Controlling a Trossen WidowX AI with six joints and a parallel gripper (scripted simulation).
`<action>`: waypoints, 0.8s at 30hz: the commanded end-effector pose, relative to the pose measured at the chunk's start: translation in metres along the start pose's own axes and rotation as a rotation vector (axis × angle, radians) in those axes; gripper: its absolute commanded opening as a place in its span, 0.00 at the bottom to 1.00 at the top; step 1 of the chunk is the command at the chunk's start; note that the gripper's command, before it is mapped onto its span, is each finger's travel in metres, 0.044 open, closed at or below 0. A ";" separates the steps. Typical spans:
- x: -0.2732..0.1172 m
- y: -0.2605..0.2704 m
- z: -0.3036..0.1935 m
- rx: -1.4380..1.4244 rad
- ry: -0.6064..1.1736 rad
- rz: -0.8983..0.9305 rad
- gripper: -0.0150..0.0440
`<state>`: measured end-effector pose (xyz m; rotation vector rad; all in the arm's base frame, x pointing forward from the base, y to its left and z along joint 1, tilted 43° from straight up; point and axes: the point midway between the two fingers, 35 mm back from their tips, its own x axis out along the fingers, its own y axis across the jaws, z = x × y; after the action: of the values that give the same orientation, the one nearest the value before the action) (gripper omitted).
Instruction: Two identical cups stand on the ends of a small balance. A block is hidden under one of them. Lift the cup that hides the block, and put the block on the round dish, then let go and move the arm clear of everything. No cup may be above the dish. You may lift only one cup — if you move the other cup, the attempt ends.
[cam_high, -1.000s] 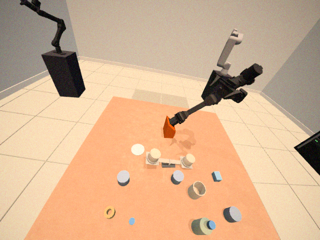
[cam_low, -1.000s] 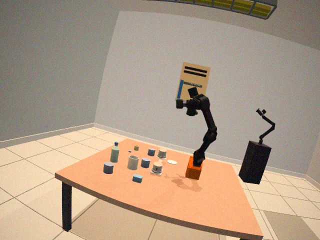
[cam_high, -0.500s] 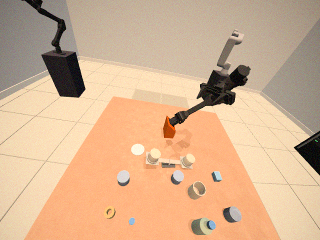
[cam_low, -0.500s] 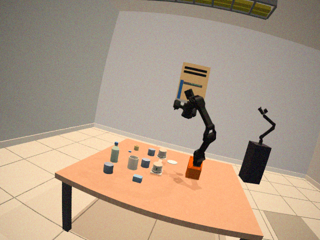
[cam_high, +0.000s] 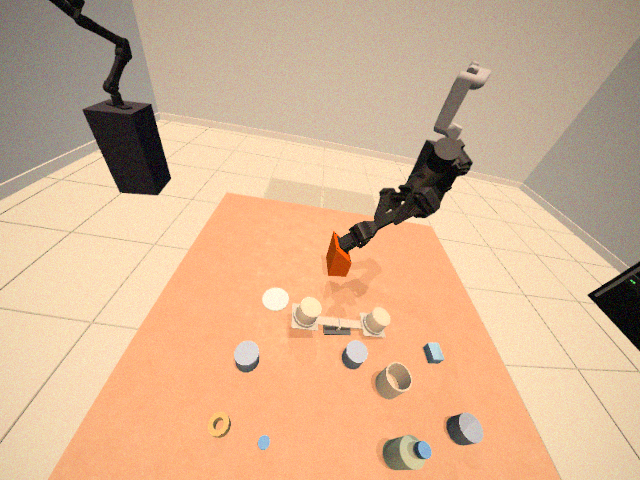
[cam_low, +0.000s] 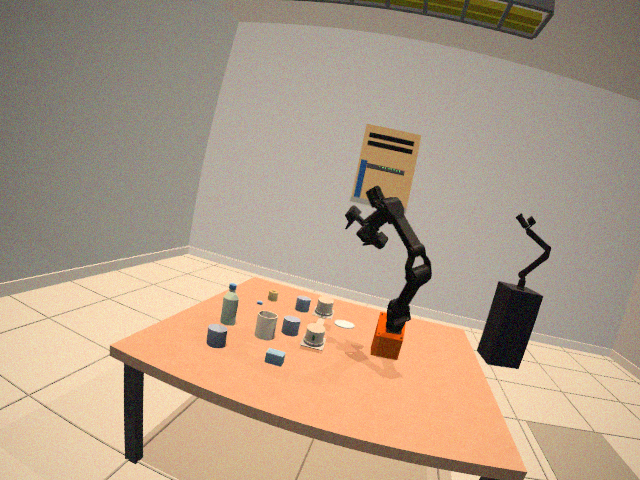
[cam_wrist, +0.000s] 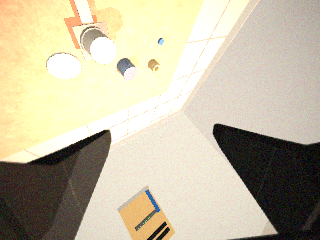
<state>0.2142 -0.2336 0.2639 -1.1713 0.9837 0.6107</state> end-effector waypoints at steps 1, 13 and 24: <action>0.019 0.012 0.002 0.136 -0.068 0.015 1.00; 0.059 0.043 0.010 0.487 -0.221 0.065 1.00; 0.089 0.073 0.022 0.818 -0.356 0.131 1.00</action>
<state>0.2047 -0.2056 0.1672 -0.3950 0.8891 0.4488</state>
